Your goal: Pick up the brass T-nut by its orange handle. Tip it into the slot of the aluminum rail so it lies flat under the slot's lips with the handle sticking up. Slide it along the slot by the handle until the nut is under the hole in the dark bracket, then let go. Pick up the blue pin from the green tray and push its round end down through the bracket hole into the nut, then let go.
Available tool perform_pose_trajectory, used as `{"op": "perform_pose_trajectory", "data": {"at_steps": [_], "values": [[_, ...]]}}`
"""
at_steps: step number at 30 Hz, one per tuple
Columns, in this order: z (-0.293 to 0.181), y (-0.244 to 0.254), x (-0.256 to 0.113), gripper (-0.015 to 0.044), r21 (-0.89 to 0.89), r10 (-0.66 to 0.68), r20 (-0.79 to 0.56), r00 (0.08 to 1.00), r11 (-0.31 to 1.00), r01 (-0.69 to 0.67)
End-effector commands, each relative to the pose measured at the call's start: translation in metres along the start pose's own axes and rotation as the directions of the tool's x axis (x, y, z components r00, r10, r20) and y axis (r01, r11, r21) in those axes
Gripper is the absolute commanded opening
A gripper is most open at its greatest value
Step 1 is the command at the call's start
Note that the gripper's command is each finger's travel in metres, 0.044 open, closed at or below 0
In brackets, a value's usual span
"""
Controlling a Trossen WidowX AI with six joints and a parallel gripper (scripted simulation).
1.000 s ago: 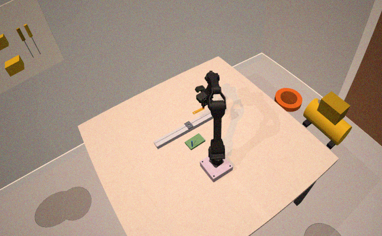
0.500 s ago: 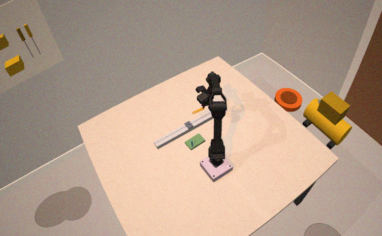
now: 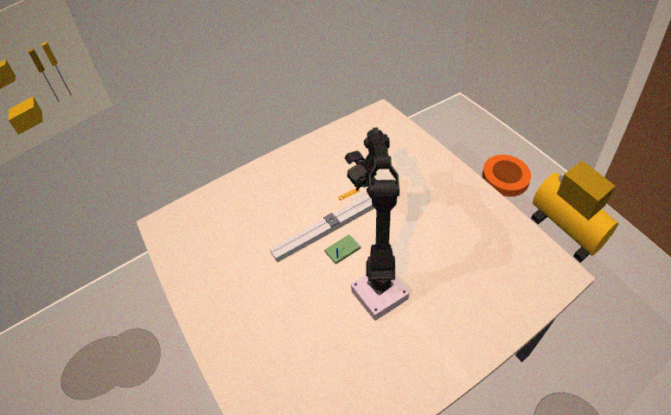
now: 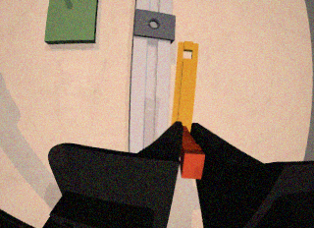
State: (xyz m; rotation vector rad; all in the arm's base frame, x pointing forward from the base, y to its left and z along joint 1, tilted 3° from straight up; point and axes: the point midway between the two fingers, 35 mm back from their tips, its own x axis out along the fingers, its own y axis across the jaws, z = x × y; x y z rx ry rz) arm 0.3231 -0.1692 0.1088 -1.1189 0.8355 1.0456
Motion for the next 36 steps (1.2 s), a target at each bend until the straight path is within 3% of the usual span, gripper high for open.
{"op": "perform_pose_trajectory", "data": {"at_steps": [1, 36], "values": [[0.0007, 0.0025, 0.0013, -0.015, -0.004, -0.011, 0.006, 1.0, 1.0, 0.011], [0.0, 0.01, 0.0014, -0.015, -0.039, -0.124, 0.012, 0.992, 0.992, 0.124]]}}
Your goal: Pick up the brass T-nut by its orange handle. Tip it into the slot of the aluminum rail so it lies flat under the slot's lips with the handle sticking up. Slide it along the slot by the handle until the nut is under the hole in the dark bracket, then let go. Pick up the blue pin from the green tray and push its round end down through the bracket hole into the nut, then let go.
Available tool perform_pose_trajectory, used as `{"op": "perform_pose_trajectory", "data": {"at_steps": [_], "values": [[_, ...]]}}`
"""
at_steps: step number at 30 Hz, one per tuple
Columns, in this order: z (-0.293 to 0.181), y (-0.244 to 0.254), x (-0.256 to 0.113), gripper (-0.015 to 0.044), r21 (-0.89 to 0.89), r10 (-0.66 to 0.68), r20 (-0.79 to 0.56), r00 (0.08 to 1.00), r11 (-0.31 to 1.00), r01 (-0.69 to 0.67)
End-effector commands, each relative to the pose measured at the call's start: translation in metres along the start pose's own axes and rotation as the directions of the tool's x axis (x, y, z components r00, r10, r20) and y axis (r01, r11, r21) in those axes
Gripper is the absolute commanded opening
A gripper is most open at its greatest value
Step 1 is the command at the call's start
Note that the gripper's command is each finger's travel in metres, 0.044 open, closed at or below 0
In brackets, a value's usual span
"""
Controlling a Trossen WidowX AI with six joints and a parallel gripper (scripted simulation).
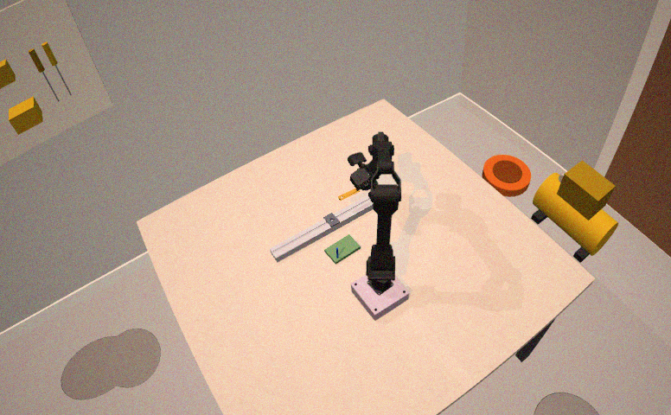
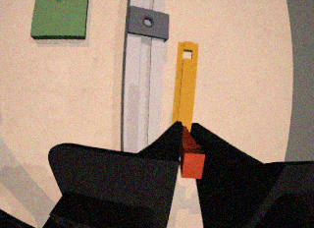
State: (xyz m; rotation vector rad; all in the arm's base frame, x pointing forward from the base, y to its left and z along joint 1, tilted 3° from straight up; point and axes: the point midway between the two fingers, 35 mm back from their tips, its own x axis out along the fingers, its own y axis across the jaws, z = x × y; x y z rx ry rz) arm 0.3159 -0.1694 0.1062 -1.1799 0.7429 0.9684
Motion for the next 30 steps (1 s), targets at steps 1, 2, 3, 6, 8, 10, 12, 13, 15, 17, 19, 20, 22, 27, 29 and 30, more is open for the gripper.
{"op": "perform_pose_trajectory", "data": {"at_steps": [1, 2, 3, 6, 8, 10, 12, 13, 15, 17, 19, 20, 22, 27, 29, 30], "values": [[0.0011, 0.0028, 0.001, -0.015, -0.006, -0.011, 0.006, 1.0, 1.0, 0.012], [0.0011, 0.003, 0.0009, -0.015, -0.007, -0.015, 0.006, 1.0, 1.0, 0.015], [0.0011, 0.0032, 0.0009, -0.015, -0.008, -0.018, 0.006, 1.0, 1.0, 0.018], [0.0011, 0.0039, 0.0008, -0.015, -0.012, -0.027, 0.006, 1.0, 1.0, 0.028], [0.0012, 0.0044, 0.0007, -0.015, -0.014, -0.034, 0.006, 0.999, 0.999, 0.034], [0.0012, 0.0049, 0.0007, -0.015, -0.016, -0.04, 0.006, 0.999, 0.999, 0.04], [0.0013, 0.0054, 0.0006, -0.015, -0.019, -0.047, 0.006, 0.999, 0.999, 0.047], [0.0013, 0.0056, 0.0006, -0.015, -0.02, -0.05, 0.006, 0.999, 0.999, 0.05], [0.0013, 0.0061, 0.0005, -0.015, -0.022, -0.056, 0.006, 0.998, 0.998, 0.056], [0.0014, 0.0066, 0.0004, -0.015, -0.025, -0.062, 0.006, 0.998, 0.998, 0.062], [0.0015, 0.0071, 0.0003, -0.015, -0.027, -0.069, 0.006, 0.998, 0.997, 0.069], [0.0015, 0.0074, 0.0003, -0.015, -0.028, -0.072, 0.006, 0.997, 0.997, 0.072], [0.0016, 0.0079, 0.0002, -0.015, -0.031, -0.078, 0.006, 0.997, 0.996, 0.078], [0.0018, 0.0092, 0.0, -0.015, -0.037, -0.094, 0.006, 0.996, 0.995, 0.094], [0.0019, 0.0097, -0.0001, -0.015, -0.039, -0.1, 0.006, 0.995, 0.994, 0.1], [0.0019, 0.01, -0.0001, -0.015, -0.041, -0.103, 0.005, 0.995, 0.994, 0.103]]}}
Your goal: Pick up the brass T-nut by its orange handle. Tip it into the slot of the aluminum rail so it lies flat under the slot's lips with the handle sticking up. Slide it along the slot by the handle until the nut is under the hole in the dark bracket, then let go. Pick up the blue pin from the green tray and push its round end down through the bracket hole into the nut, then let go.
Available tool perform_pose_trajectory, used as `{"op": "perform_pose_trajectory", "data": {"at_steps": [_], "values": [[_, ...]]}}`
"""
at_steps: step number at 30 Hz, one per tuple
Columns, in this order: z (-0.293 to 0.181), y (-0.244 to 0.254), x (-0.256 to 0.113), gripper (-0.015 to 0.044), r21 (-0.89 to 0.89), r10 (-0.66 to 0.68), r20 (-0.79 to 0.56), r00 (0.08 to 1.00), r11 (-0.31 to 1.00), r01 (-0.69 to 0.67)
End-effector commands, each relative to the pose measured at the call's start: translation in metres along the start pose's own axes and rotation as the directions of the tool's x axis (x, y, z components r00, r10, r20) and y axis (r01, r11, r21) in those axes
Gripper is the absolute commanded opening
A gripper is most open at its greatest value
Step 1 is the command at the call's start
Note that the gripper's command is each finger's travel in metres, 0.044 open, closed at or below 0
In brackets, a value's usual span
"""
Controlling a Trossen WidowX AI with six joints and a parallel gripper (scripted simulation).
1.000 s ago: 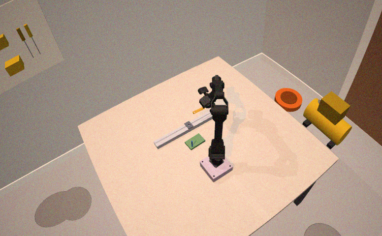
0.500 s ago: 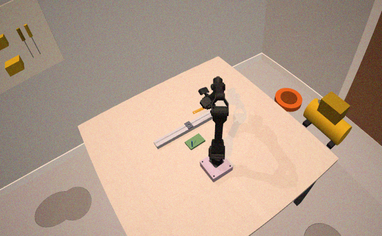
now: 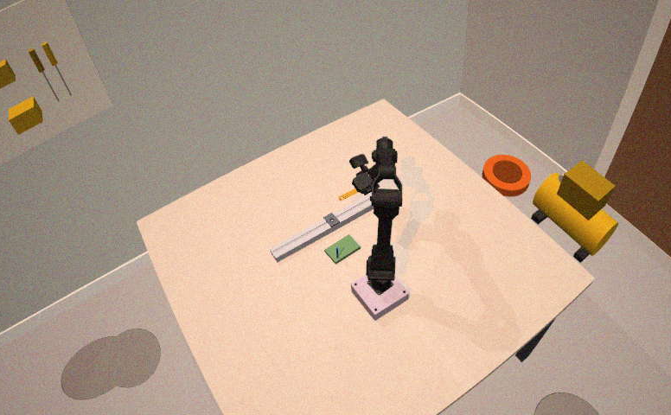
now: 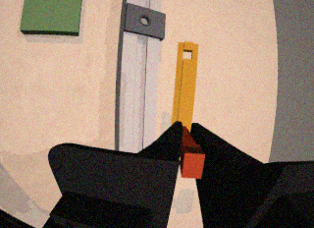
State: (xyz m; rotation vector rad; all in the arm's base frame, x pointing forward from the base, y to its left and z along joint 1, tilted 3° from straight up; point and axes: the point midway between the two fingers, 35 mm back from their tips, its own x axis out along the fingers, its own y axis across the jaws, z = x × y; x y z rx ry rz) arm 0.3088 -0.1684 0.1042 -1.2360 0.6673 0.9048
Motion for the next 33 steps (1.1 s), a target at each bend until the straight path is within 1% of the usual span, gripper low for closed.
{"op": "perform_pose_trajectory", "data": {"at_steps": [1, 33], "values": [[0.0014, 0.0029, 0.0007, -0.015, -0.007, -0.012, 0.005, 1.0, 1.0, 0.012], [0.0041, 0.0118, -0.0016, -0.015, -0.051, -0.111, 0.0, 0.994, 0.993, 0.11]]}}
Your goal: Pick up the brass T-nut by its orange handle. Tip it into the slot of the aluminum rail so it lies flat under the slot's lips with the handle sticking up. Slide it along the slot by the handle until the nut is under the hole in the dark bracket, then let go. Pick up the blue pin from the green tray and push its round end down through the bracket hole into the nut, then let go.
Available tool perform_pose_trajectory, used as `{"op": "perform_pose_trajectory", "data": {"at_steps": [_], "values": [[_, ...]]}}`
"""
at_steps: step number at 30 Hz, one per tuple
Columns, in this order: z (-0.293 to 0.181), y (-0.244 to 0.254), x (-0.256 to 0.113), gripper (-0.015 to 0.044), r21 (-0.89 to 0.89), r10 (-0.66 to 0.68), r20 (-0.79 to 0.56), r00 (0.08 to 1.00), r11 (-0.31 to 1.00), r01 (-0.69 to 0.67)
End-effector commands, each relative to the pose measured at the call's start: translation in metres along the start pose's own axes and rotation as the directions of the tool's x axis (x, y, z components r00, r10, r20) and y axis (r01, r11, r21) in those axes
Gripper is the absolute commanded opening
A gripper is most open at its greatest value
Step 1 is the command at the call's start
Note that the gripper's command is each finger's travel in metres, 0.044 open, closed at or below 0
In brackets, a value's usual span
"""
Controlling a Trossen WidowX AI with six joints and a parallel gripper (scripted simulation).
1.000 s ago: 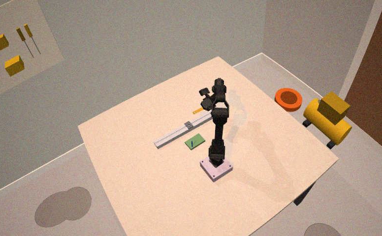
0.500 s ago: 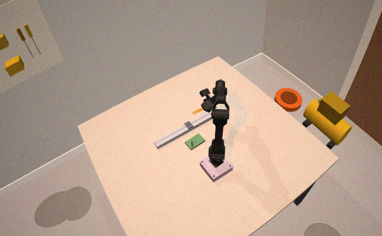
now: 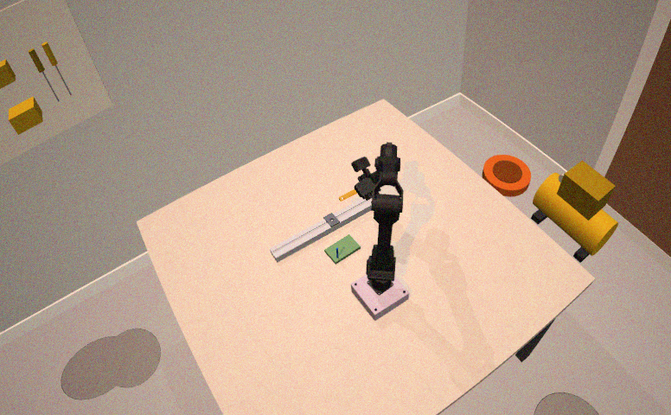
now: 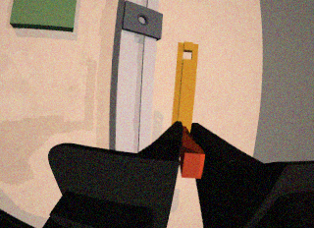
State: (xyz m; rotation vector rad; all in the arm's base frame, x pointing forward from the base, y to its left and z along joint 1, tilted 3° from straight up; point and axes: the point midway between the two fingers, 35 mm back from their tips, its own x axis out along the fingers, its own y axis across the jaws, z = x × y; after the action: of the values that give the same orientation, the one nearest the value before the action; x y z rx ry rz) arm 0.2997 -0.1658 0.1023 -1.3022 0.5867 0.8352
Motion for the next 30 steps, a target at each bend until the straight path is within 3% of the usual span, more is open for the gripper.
{"op": "perform_pose_trajectory", "data": {"at_steps": [1, 30], "values": [[0.0018, 0.003, 0.0003, -0.015, -0.007, -0.012, 0.004, 1.0, 1.0, 0.012], [0.006, 0.0113, -0.0028, -0.015, -0.052, -0.097, -0.004, 0.995, 0.994, 0.096]]}}
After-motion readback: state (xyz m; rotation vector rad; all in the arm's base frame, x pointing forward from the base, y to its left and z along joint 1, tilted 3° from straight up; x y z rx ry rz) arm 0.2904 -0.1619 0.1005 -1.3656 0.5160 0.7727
